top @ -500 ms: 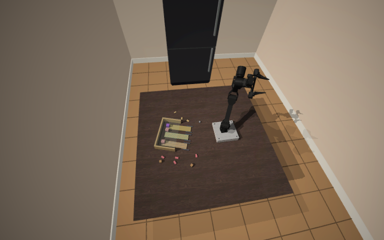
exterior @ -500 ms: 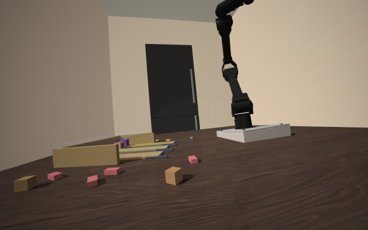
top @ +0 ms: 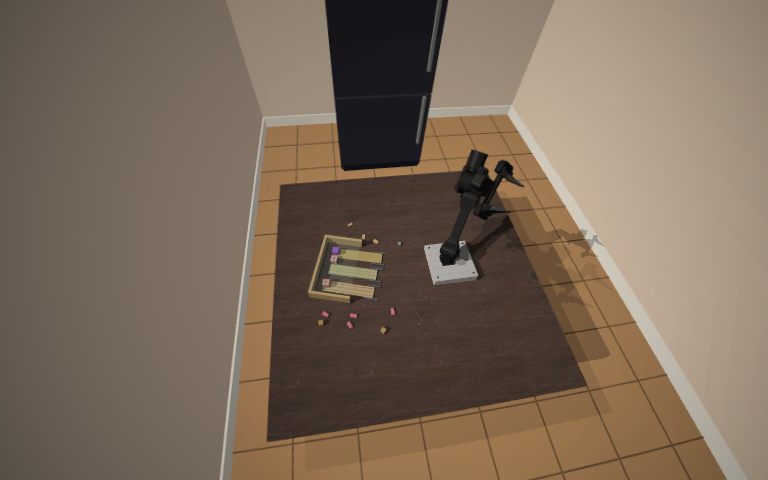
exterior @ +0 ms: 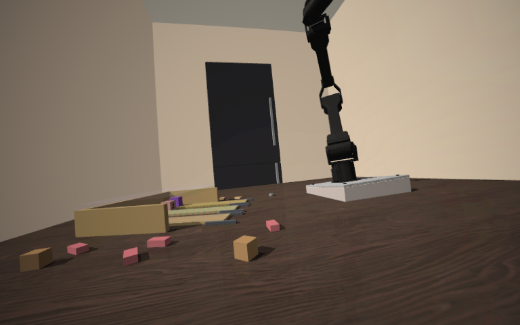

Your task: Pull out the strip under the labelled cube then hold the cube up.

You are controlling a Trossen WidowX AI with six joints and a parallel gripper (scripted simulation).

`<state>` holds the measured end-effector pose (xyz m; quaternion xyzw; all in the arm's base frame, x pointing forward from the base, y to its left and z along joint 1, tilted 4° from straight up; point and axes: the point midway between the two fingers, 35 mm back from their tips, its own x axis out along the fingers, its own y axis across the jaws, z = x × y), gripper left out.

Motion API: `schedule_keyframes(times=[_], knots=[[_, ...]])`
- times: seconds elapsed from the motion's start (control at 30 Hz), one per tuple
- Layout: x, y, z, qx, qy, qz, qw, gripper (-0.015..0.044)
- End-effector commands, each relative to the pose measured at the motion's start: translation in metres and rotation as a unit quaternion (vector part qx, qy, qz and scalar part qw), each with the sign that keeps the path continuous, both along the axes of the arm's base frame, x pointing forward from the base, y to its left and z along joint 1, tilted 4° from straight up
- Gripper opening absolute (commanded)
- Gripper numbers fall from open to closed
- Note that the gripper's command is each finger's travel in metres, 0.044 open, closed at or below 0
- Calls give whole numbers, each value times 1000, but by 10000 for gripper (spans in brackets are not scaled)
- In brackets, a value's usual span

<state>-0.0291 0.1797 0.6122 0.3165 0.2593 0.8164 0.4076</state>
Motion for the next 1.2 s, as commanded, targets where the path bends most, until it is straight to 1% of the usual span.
schedule_keyframes(times=[0.0, 0.17, 0.33, 0.5, 0.67, 0.8, 0.9, 1.03, 1.17], knots=[[48, 26, -22, -1, 5, -109, 994, 400], [117, 44, -60, -19, -2, -257, 966, 400], [186, 43, -108, -60, -22, -398, 915, 400], [247, 23, -164, -125, -50, -522, 842, 400], [296, -13, -227, -212, -81, -620, 751, 400], [322, -51, -279, -295, -106, -674, 669, 400], [333, -81, -314, -356, -125, -697, 610, 400], [337, -123, -361, -444, -144, -708, 530, 400], [331, -164, -407, -531, -153, -699, 453, 400]])
